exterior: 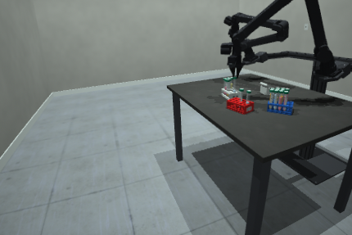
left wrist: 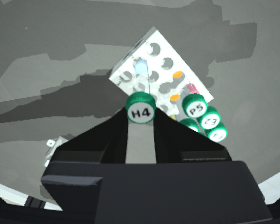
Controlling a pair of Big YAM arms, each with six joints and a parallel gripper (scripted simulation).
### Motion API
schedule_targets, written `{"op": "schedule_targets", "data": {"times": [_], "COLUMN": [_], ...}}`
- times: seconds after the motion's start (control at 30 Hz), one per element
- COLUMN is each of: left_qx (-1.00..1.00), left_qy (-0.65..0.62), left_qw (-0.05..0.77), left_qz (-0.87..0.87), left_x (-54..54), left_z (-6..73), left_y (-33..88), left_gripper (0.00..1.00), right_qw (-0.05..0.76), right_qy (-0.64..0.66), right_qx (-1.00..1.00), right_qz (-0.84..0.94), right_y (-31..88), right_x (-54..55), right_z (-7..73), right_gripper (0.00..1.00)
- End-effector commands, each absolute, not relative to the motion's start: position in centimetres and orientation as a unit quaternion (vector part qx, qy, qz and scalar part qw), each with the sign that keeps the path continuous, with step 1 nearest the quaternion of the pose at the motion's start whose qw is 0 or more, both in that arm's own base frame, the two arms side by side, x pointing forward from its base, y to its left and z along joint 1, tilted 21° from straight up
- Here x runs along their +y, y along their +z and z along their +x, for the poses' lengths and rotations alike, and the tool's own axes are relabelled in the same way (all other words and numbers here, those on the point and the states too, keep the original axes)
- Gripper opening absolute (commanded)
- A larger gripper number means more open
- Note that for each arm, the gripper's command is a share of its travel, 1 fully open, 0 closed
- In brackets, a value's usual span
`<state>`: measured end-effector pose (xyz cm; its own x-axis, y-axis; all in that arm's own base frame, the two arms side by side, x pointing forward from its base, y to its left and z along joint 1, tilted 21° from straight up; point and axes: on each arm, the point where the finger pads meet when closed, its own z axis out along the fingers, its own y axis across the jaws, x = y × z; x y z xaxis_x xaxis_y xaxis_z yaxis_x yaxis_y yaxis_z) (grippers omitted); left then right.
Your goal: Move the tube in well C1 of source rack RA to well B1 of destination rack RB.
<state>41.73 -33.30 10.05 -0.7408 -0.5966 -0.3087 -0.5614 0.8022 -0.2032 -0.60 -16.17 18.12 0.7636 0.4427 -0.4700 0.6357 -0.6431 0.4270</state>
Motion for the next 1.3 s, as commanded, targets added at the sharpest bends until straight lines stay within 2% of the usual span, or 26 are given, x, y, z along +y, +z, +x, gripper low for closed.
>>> {"op": "schedule_targets", "data": {"times": [0.0,1.27], "left_qx": [0.933,0.933], "left_qy": [-0.038,-0.038], "left_qw": [0.177,0.176], "left_qz": [-0.312,-0.313], "left_x": [-32.7,-32.6], "left_z": [42.4,42.6], "left_y": [8.3,7.5], "left_gripper": [0.0,0.0], "right_qw": [0.311,0.311], "right_qy": [-0.165,-0.165], "right_qx": [0.299,0.299], "right_qz": [0.887,0.887], "right_y": [19.7,19.7], "right_x": [-16.4,-16.4], "right_z": [-0.6,-0.6], "right_gripper": [0.3,0.3]}}
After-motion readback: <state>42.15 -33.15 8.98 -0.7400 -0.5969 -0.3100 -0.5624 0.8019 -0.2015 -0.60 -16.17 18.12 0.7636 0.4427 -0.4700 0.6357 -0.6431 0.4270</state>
